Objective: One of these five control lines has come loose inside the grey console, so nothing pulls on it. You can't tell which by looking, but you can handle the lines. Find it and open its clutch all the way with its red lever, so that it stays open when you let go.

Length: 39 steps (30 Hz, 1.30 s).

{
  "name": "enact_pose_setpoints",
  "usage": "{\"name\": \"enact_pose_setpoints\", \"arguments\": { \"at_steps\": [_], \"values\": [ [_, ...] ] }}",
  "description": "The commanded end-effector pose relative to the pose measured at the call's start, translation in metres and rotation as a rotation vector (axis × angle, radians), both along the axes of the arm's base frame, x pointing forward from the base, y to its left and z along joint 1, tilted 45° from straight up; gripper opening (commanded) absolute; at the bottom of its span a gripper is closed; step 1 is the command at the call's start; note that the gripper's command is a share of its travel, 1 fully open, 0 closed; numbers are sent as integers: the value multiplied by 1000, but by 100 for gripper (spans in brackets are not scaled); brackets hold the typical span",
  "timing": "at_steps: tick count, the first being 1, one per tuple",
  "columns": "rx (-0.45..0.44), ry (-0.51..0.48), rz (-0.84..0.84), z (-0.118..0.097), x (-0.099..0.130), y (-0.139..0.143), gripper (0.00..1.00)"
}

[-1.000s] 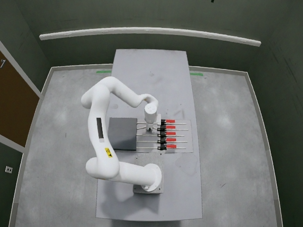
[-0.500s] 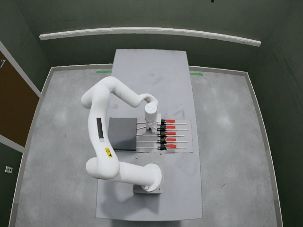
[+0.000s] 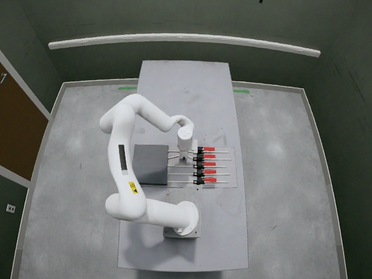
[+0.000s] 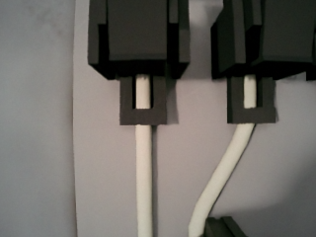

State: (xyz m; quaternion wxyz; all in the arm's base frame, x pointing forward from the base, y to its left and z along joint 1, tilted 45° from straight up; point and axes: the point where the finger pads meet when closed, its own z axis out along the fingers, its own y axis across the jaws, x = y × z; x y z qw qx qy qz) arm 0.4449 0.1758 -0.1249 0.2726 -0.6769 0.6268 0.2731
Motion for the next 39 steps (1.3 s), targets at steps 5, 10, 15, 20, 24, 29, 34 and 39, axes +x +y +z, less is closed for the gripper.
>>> {"name": "enact_pose_setpoints", "arguments": {
  "at_steps": [5,10,15,20,24,29,34,39],
  "values": [
    [0,-1,-1,0,-2,-1,0],
    [0,-1,-1,0,-7,-1,0],
    [0,-1,-1,0,-12,-1,0],
    [0,-1,-1,0,-18,-2,0],
    [0,-1,-1,0,-23,-2,0],
    [0,-1,-1,0,-29,-2,0],
    [0,-1,-1,-1,-32,-2,0],
    [0,-1,-1,-1,-34,-3,0]
  ]
}}
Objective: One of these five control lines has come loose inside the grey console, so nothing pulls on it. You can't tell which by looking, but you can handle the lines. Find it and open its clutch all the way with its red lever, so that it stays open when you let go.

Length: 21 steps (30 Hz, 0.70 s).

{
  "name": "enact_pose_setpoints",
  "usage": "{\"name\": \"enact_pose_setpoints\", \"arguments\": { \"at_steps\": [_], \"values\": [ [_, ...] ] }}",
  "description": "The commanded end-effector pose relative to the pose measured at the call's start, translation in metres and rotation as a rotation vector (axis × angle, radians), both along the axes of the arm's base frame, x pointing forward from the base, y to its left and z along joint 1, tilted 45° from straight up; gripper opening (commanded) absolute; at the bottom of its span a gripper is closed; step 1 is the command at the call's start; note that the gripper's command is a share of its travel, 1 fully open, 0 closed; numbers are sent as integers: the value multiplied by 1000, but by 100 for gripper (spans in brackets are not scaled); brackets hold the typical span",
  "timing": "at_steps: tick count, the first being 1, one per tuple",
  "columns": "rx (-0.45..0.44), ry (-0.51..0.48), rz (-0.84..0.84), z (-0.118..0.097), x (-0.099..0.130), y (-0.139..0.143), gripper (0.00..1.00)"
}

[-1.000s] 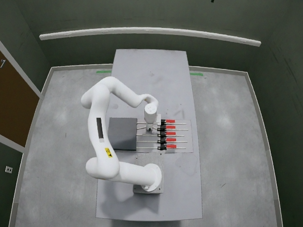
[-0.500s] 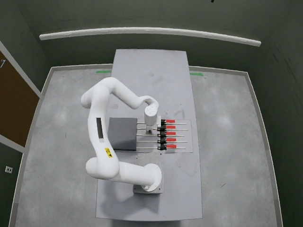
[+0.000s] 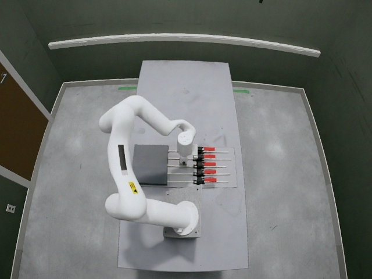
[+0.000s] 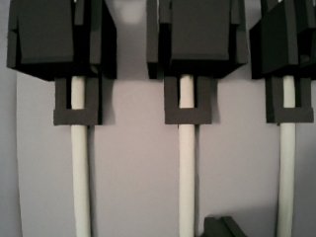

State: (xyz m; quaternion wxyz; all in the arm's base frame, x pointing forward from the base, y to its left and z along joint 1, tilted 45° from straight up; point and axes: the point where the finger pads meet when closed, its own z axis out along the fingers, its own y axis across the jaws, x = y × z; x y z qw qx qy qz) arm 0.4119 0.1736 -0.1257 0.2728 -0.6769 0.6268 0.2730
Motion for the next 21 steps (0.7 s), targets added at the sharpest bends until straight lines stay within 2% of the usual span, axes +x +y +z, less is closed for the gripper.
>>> {"name": "enact_pose_setpoints", "arguments": {
  "at_steps": [1,13,21],
  "values": [
    [0,-1,-1,0,-1,0,0],
    [0,-1,-1,3,-1,-3,0],
    [0,-1,-1,24,-1,-25,0]
  ]
}}
